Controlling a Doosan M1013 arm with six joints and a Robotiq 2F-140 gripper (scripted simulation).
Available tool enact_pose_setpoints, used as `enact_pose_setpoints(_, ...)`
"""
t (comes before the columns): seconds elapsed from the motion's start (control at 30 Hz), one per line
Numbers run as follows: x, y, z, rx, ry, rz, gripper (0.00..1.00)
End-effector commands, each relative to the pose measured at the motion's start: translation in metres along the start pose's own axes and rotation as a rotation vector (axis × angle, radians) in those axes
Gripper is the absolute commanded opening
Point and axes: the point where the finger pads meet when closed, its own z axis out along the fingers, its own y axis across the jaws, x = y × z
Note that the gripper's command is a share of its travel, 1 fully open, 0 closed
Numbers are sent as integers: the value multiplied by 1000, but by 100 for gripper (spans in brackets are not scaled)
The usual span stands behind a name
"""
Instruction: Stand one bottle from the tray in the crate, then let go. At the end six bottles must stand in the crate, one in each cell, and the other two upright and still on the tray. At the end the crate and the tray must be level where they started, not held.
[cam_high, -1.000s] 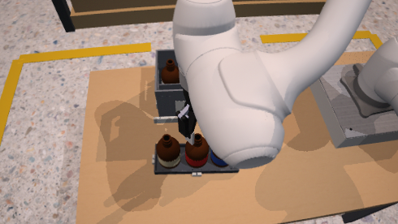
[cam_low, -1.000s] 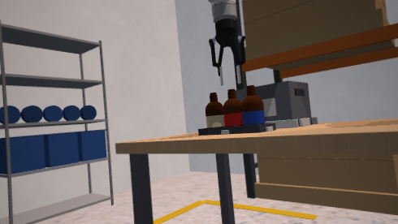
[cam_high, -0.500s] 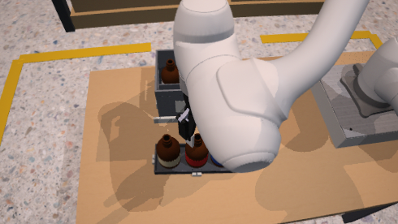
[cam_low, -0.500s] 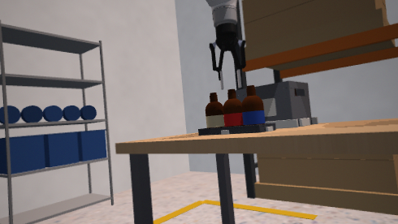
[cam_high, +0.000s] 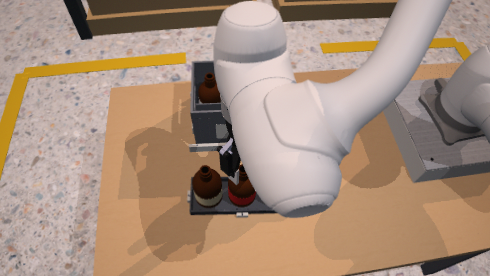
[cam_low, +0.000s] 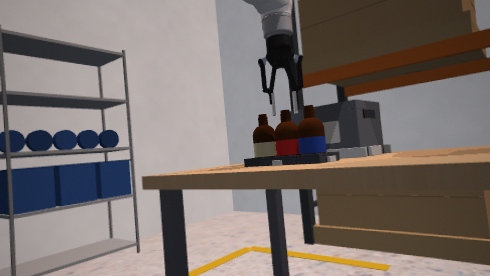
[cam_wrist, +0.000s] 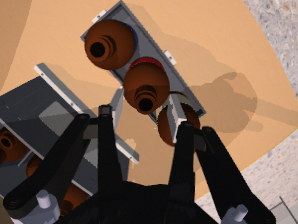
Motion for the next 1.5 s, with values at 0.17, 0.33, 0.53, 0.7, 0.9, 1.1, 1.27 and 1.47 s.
enact_pose_setpoints(0.17,3,1,8,2,-2,-4,38)
enact_pose_setpoints(0.33,3,1,10,2,-2,-4,38)
enact_pose_setpoints(0.53,3,1,11,2,-2,-4,38)
enact_pose_setpoints(0.7,3,1,11,2,-2,-4,38)
enact_pose_setpoints(0.9,3,1,11,2,-2,-4,38)
enact_pose_setpoints(1.1,3,1,11,2,-2,-4,38)
enact_pose_setpoints(1.27,3,1,11,2,-2,-4,38)
enact_pose_setpoints(1.47,3,1,11,2,-2,-4,38)
